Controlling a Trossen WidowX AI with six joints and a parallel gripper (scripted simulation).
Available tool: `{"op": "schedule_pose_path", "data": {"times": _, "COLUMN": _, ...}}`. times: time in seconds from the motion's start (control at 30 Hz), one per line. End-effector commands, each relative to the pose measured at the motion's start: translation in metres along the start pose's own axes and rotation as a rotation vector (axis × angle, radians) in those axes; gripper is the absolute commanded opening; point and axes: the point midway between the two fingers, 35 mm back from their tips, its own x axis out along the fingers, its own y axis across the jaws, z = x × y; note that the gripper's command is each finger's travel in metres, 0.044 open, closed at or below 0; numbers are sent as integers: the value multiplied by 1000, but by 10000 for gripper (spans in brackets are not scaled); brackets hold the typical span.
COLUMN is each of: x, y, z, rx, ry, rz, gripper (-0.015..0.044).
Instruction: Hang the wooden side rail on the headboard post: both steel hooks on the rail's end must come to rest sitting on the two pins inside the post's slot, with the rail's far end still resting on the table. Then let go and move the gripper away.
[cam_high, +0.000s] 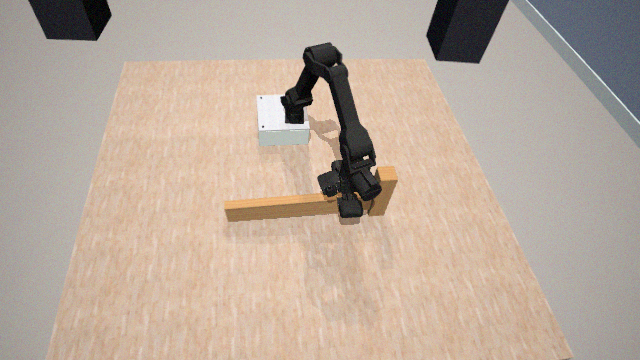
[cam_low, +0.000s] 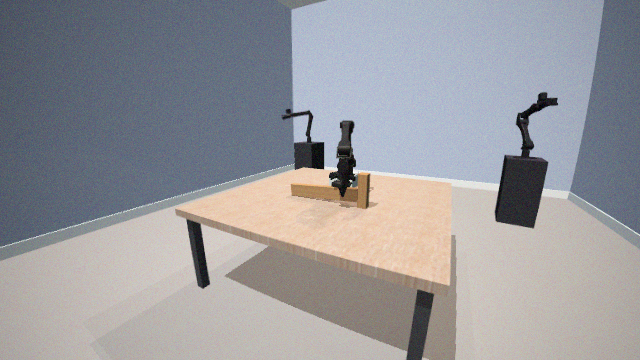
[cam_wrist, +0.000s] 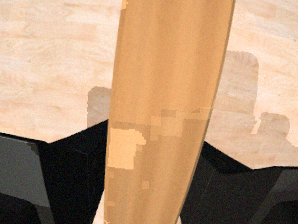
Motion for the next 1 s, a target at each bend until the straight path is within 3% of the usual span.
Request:
{"op": "schedule_pose_path", "data": {"times": 0.0, "x": 1, "y": 1, "z": -1, "rx": -3, "ry": 4, "rz": 4, "gripper": 0}}
{"op": "schedule_pose_path", "data": {"times": 0.97, "x": 6, "y": 1, "z": -1, "rx": -3, "ry": 4, "rz": 4, "gripper": 0}}
